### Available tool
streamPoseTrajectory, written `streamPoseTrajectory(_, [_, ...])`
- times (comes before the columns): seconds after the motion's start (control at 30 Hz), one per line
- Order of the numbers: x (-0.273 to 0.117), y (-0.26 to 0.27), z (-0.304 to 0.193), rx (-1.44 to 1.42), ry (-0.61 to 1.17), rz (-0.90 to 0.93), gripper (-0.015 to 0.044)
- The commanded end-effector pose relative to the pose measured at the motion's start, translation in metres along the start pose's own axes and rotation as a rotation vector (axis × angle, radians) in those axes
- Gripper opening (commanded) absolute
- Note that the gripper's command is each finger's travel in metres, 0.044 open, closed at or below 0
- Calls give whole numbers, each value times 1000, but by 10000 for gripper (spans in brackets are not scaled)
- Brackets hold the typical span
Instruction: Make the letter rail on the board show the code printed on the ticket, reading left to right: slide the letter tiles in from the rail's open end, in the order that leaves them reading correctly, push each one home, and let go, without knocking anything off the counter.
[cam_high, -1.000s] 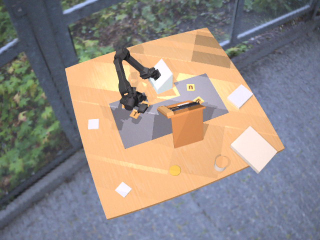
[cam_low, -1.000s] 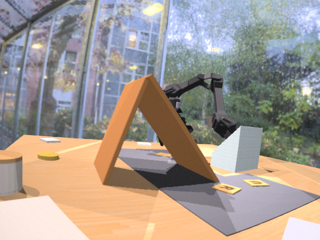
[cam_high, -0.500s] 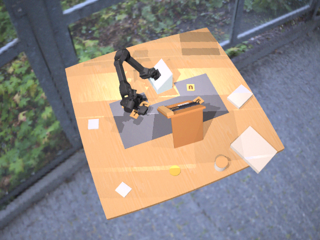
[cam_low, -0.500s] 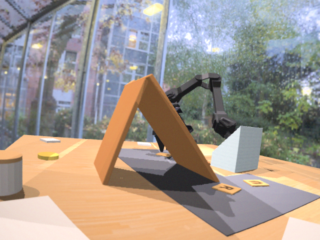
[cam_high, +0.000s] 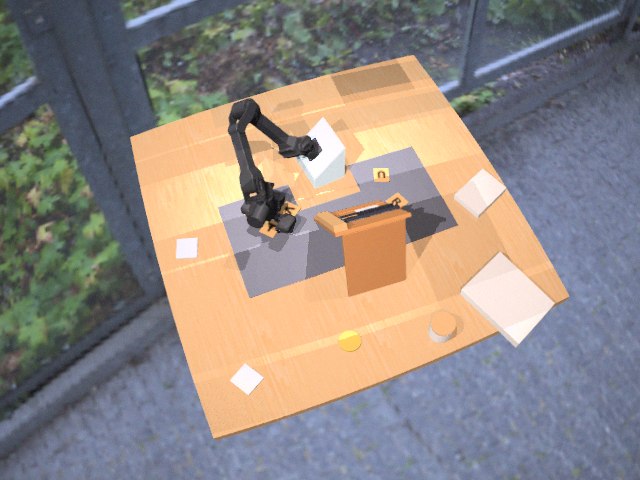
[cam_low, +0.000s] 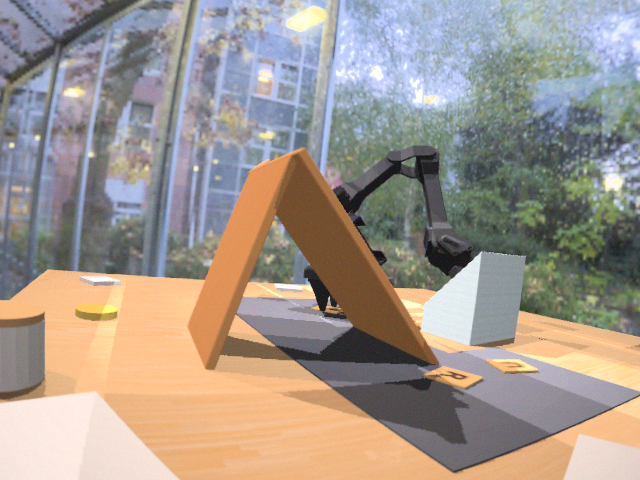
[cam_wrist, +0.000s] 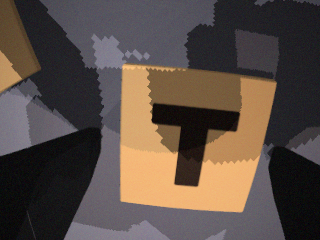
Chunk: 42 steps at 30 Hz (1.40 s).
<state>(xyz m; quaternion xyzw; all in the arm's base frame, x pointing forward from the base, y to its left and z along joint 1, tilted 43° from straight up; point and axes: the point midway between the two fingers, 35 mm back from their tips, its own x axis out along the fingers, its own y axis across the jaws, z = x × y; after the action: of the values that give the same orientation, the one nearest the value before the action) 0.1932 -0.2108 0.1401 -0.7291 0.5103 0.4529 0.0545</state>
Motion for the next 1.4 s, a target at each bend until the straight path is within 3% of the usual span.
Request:
streamPoseTrajectory(0.0, [2, -1, 1, -5, -3, -4, 340])
streamPoseTrajectory(0.17, [2, -1, 1, -5, -3, -4, 340])
streamPoseTrajectory(0.7, [2, 0, 1, -5, -3, -4, 233])
streamPoseTrajectory(1.0, [-4, -1, 2, -5, -3, -5, 0])
streamPoseTrajectory(1.37, [-10, -3, 3, -5, -4, -5, 0])
